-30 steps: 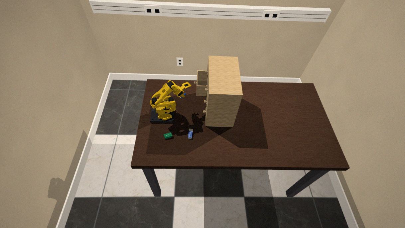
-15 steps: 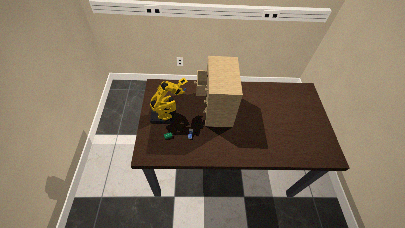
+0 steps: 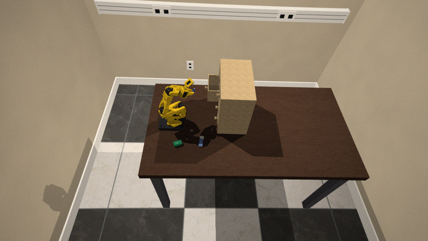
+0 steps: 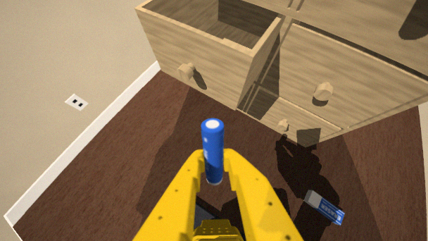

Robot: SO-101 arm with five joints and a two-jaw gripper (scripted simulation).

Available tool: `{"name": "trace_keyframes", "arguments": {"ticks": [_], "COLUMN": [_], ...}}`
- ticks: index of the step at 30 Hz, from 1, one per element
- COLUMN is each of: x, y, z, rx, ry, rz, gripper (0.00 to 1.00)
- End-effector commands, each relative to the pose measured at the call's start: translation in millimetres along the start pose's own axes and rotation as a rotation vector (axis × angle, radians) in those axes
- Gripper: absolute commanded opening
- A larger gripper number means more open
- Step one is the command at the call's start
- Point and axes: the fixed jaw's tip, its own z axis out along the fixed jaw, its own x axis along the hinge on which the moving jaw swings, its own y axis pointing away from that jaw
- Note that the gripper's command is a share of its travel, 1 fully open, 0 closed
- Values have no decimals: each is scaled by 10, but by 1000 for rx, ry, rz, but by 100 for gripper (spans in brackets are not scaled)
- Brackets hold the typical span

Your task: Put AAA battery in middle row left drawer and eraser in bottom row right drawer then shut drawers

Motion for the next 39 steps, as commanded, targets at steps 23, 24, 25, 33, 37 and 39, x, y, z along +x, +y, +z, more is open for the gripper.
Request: {"name": "trace_keyframes", "arguments": {"ticks": [23,24,25,33,37,39], "x": [-528,-541,-554,-609,-674,-704], "y": [-13,-12,-10,-9,-5,-3], "z": [20,47,75,152,258,313], "rx": [2,1,0,-2,-4,-5], "ry": [-184,-185,-185,-185,-185,-185], "rz": [20,20,20,20,20,20], "gripper": [0,0,0,0,0,0]}}
